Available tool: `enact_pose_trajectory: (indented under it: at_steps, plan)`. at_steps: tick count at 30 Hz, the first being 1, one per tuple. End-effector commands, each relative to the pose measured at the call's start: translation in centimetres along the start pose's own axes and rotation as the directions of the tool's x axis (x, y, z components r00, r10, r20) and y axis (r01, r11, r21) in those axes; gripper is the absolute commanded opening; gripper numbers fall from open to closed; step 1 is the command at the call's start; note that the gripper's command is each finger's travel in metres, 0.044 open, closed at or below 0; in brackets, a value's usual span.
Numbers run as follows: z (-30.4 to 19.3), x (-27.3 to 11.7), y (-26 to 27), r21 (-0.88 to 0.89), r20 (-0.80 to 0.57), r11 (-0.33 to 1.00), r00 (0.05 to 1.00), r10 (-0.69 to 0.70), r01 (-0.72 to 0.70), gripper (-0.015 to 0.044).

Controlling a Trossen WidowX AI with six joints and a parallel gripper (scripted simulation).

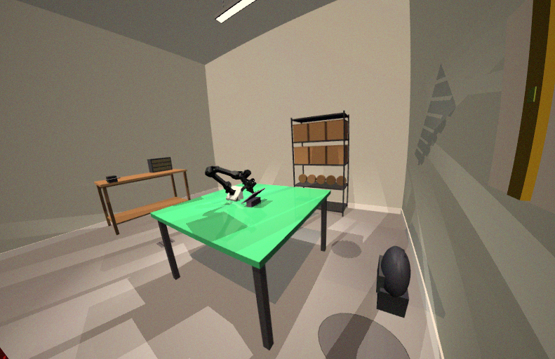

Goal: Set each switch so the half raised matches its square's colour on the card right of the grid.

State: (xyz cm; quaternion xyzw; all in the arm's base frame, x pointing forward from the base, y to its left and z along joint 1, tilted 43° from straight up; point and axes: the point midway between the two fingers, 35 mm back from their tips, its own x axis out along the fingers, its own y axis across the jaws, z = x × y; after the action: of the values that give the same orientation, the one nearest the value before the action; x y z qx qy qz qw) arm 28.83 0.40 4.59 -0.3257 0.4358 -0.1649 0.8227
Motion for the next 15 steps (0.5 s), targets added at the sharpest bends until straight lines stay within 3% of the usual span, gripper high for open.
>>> enact_pose_trajectory:
  at_steps: [1, 10, 15]
  plan:
    - [0.0, 0.1, 0.1, -0.003, 0.001, 1.000, 1.000, 0.005, -0.005, 0.0000]
    - [0.1, 0.0, 0.0, 0.001, 0.000, 1.000, 1.000, 0.001, -0.001, 0.0000]
    - [0.3, -4.7, 0.4, -0.001, -0.025, 1.000, 1.000, 0.012, -0.012, 0.0000]
